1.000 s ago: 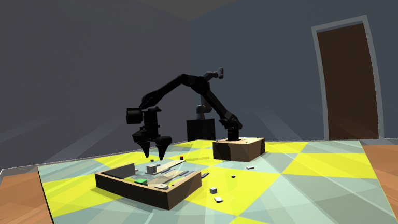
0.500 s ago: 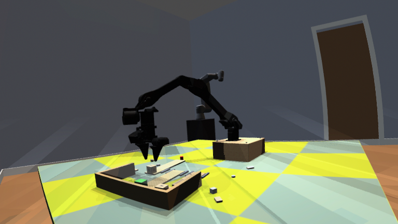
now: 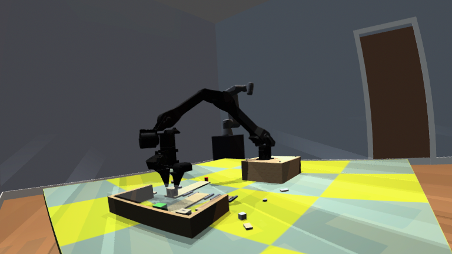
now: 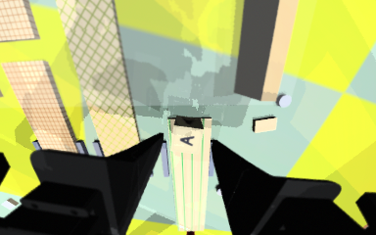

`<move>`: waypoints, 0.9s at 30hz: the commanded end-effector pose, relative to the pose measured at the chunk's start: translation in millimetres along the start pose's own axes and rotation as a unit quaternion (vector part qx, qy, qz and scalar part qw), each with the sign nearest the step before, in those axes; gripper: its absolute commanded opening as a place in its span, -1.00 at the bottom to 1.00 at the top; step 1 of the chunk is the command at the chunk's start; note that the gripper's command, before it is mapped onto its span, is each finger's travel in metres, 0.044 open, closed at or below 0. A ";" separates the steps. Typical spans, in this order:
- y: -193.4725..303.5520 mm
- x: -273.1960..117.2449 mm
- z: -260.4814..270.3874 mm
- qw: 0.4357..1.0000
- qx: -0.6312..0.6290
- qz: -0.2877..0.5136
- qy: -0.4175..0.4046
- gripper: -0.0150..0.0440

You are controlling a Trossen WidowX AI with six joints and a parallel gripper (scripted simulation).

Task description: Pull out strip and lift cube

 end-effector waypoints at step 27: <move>0.9 21.9 0.5 1.000 0.000 0.001 0.000 -0.34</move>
Point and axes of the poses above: the point midway between the two fingers, 35 mm back from their tips, its own x axis out along the fingers, its own z axis across the jaws, y = z × x, the point moved 1 cm from there along -x, back along the fingers, and after that the axes turned 6 degrees about x, right-handed, at the moved point
